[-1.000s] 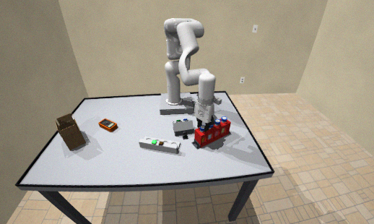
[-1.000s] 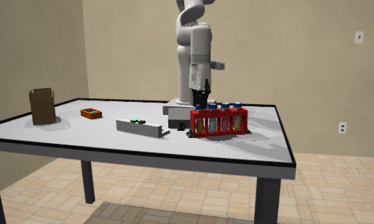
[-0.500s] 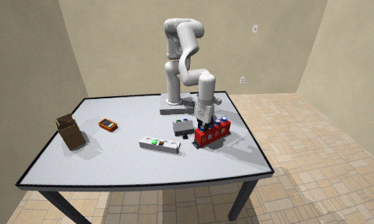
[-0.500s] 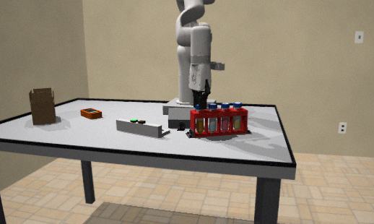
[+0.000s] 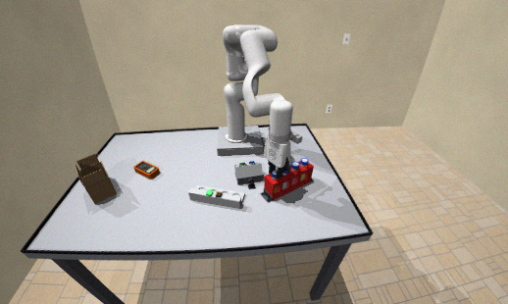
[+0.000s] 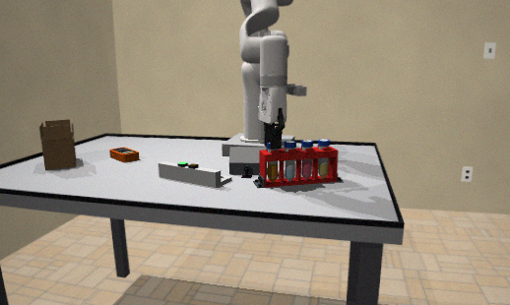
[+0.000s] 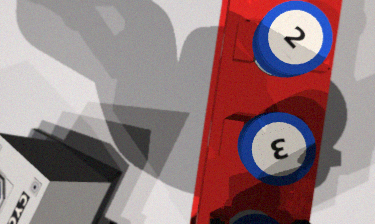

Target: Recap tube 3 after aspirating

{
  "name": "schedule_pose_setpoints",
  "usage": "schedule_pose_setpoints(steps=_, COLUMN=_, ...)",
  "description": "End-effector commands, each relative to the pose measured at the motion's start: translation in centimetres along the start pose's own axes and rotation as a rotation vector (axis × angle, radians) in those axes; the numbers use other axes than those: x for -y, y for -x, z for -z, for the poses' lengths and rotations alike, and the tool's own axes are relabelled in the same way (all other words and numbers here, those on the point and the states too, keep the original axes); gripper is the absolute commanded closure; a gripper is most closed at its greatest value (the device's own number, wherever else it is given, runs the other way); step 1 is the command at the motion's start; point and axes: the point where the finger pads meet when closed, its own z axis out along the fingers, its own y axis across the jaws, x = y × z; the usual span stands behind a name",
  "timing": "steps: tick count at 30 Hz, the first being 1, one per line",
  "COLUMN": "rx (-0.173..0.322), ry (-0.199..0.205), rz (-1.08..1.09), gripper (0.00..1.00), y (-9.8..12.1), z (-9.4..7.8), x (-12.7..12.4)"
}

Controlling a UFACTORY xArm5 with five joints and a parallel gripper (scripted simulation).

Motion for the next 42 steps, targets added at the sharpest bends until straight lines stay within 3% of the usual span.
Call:
schedule_pose_setpoints(steps=1, rx=-0.011, ry=0.007, rz=-0.071, gripper=1.00, y=0.0, z=0.1, x=-0.1)
schedule_pose_setpoints(steps=21, rx=-0.012, ry=0.006, rz=-0.379, gripper=1.00, y=0.0, z=0.1, x=-0.1)
schedule_pose_setpoints(steps=22, rx=-0.012, ry=0.006, rz=-0.379, gripper=0.54, y=0.0, z=0.1, x=-0.1)
schedule_pose_setpoints(steps=34, rx=-0.012, ry=0.006, rz=-0.379, gripper=0.54, y=0.0, z=0.1, x=-0.1)
schedule_pose_setpoints(steps=42, rx=-0.012, ry=0.006, rz=-0.379, gripper=0.54, y=0.1, z=2.5, x=-0.1)
